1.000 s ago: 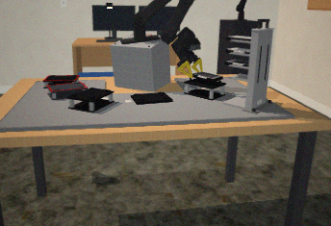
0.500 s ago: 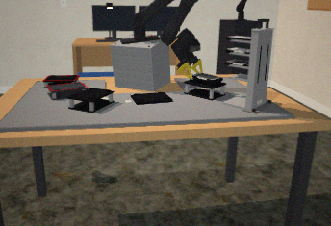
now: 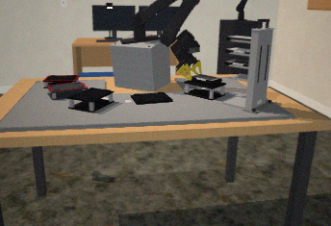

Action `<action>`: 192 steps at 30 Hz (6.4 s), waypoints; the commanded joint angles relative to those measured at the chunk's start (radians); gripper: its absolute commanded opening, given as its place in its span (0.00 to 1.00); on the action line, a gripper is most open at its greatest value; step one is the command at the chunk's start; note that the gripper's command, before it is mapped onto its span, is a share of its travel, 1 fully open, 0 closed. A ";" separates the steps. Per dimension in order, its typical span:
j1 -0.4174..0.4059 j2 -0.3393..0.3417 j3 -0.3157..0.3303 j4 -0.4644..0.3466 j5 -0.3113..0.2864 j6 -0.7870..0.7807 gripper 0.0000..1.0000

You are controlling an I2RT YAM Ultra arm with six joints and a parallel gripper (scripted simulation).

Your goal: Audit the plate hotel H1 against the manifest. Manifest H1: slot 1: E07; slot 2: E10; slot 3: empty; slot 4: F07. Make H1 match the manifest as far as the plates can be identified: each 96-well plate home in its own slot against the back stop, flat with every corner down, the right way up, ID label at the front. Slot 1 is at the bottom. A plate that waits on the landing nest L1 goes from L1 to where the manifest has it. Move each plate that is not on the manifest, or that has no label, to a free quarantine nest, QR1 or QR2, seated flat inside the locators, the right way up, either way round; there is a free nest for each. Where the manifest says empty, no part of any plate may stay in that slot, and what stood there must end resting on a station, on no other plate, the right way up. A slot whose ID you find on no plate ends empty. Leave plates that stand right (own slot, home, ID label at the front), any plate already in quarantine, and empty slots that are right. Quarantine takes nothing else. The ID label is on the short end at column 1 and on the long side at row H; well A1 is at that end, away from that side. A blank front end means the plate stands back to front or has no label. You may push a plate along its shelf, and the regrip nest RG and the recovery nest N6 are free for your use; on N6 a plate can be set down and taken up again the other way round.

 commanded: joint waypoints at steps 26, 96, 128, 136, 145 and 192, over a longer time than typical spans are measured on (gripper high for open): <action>-0.007 0.067 0.027 0.080 -0.005 -0.009 0.93; 0.072 -0.394 -0.143 -0.245 0.050 0.050 1.00; -0.082 -0.434 0.689 -1.702 -0.145 0.107 1.00; -0.105 -0.343 0.887 -1.964 -0.181 0.120 1.00; -0.092 -0.368 0.902 -1.979 -0.180 0.120 1.00; -0.127 -0.206 0.884 -1.793 -0.178 0.083 1.00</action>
